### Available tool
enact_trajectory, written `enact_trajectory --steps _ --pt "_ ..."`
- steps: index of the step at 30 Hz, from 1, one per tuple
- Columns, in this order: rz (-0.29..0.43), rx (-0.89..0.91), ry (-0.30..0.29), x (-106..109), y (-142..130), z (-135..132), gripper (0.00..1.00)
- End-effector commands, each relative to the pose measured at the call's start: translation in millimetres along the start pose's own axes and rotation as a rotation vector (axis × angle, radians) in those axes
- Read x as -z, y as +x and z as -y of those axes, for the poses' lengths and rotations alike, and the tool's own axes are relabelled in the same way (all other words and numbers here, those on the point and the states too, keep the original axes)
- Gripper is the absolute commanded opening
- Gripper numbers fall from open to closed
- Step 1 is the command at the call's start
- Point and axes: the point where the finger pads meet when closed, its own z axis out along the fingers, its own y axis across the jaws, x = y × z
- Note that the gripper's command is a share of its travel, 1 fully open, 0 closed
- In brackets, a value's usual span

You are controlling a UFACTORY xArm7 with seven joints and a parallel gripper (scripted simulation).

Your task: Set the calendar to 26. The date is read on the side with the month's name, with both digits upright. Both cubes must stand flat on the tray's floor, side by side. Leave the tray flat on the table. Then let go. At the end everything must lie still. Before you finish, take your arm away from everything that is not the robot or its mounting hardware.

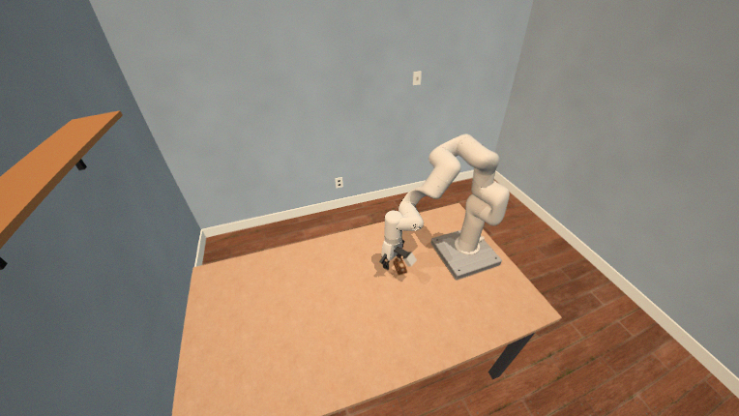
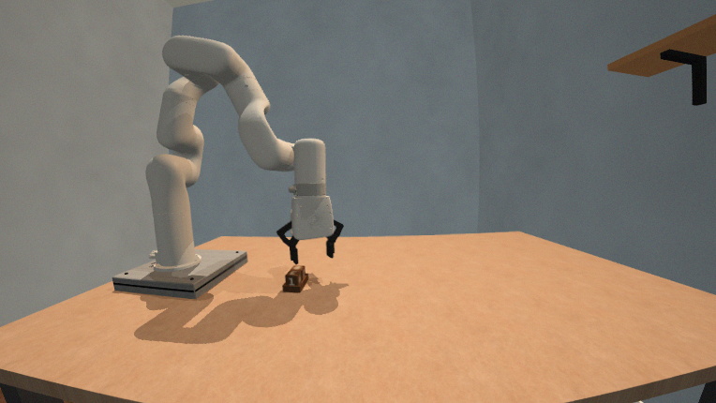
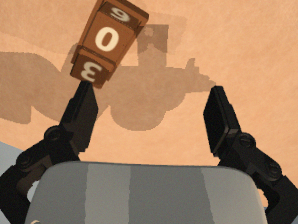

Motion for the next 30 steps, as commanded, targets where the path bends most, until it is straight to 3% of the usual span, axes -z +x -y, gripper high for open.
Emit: enact_trajectory --steps 1,30 --pt "0.002 -0.001 -0.003 1.6 2.4 -3.4 1.0" --pt "0.002 -0.001 -0.003 6.8 53.7 -36.9 1.0"
